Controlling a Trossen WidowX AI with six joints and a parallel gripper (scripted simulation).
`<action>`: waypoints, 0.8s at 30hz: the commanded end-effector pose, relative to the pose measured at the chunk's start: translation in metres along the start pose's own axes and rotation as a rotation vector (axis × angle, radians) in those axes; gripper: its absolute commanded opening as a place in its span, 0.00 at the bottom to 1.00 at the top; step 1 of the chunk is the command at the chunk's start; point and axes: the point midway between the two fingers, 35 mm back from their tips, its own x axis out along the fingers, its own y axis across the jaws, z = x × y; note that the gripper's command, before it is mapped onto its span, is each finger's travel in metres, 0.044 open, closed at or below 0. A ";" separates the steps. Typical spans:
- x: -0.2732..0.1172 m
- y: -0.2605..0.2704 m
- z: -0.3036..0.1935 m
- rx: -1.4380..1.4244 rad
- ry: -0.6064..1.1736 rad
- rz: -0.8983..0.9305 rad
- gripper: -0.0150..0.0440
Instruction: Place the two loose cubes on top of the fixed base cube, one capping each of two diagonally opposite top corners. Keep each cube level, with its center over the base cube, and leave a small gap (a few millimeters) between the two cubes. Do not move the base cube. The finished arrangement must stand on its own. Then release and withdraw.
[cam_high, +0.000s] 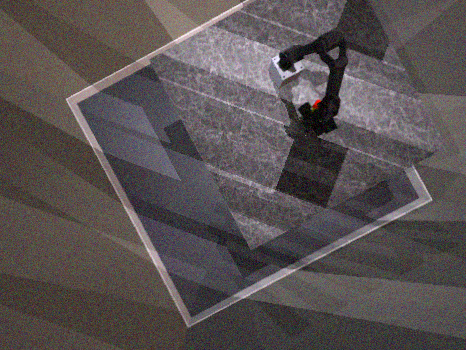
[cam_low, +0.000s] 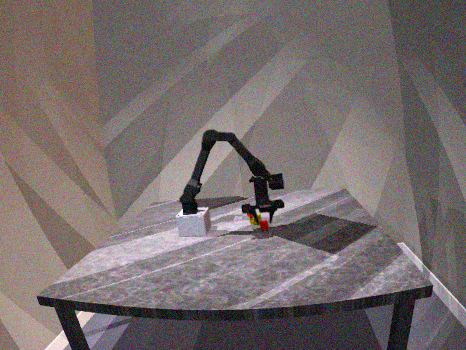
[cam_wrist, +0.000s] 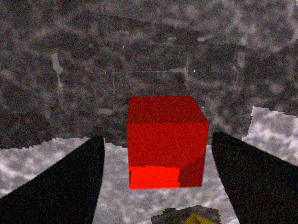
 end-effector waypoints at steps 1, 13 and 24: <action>0.005 -0.002 -0.001 0.006 0.003 -0.011 0.57; -0.009 0.000 0.000 0.006 0.003 -0.011 0.43; -0.043 0.004 0.000 0.006 0.003 -0.010 0.43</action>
